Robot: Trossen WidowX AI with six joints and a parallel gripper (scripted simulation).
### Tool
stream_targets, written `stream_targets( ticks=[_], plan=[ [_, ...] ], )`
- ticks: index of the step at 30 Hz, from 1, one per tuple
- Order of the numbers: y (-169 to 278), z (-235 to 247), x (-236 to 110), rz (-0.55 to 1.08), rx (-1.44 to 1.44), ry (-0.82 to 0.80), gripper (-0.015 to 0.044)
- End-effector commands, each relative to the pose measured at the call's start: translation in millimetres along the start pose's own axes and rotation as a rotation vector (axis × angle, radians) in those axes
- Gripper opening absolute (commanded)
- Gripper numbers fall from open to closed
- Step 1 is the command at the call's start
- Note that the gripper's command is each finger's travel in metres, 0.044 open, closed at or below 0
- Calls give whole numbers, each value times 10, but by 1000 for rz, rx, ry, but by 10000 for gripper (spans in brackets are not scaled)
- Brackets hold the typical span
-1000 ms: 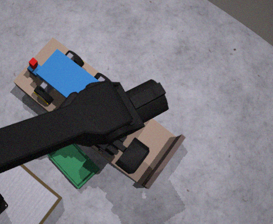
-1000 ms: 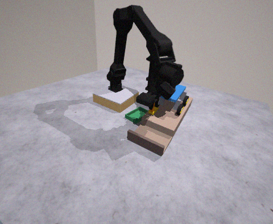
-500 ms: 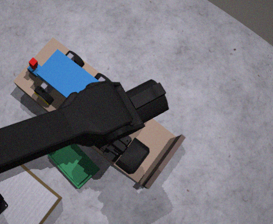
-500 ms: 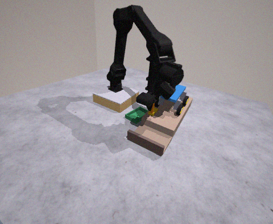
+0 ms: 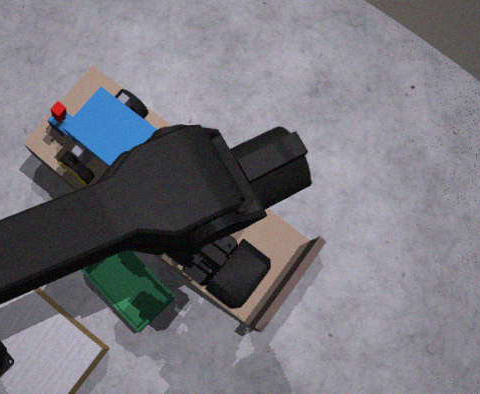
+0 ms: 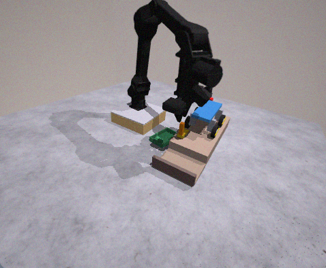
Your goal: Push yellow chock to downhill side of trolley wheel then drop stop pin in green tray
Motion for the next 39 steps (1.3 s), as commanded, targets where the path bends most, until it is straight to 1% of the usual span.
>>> stream_targets(
  ticks=[1, 2, 3, 6, 10, 13, 16, 27, 39],
  plan=[
    [-18, 1, -127, -7, -6, -1, 190],
    [-19, 2, -143, -7, -6, -1, 190],
    [-7, 0, -64, -2, 0, 0, 216],
    [-7, 0, -64, -2, 0, 0, 295],
    [-83, 86, -123, -55, 26, 18, 190],
    [-172, 209, -202, -122, 68, 30, 190],
    [-220, 323, -246, -154, 131, 21, 190],
    [-236, 807, -268, -107, 533, -79, 190],
    [-172, 1338, -297, -3, 980, -149, 190]
  ],
)
Point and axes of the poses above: the point midway between the two fingers, 35 mm back from their tips, its own x axis out along the fingers, its own z axis across the jaws, y = z × x, the point moved 4 cm from there along -x, back along the fingers, and after that the axes turned 10 degrees about x, right-handed, at the moved point
